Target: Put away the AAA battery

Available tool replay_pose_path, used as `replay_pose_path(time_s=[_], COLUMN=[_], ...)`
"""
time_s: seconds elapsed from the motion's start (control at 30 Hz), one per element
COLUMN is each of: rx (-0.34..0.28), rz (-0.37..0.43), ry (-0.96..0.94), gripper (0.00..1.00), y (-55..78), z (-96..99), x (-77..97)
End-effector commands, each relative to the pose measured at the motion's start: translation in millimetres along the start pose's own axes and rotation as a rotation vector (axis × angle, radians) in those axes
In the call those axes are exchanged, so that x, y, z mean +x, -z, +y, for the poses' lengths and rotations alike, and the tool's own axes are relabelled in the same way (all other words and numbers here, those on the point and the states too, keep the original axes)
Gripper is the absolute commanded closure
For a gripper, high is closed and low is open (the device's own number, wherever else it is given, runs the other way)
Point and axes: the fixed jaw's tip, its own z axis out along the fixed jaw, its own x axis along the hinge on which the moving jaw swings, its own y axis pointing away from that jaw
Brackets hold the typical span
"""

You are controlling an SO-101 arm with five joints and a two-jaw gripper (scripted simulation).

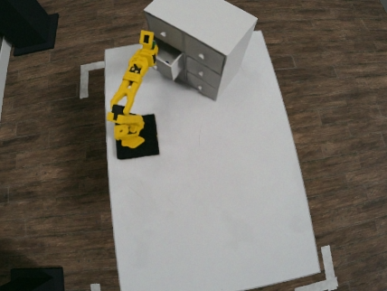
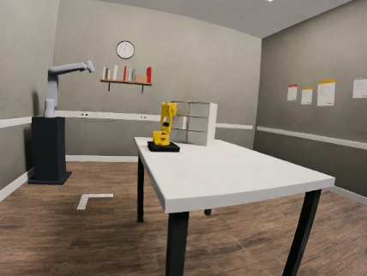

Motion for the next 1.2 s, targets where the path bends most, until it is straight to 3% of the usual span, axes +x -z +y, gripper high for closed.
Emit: replay_pose_path(time_s=[0.0, 1.17], rx=[0.001, 0.001], rz=[-0.011, -0.011], ry=[-0.008, -0.008], gripper=[1.00, 0.88], y=[2.1, 2.1], z=[-0.5, -0.5], x=[-1.0, -1.0])
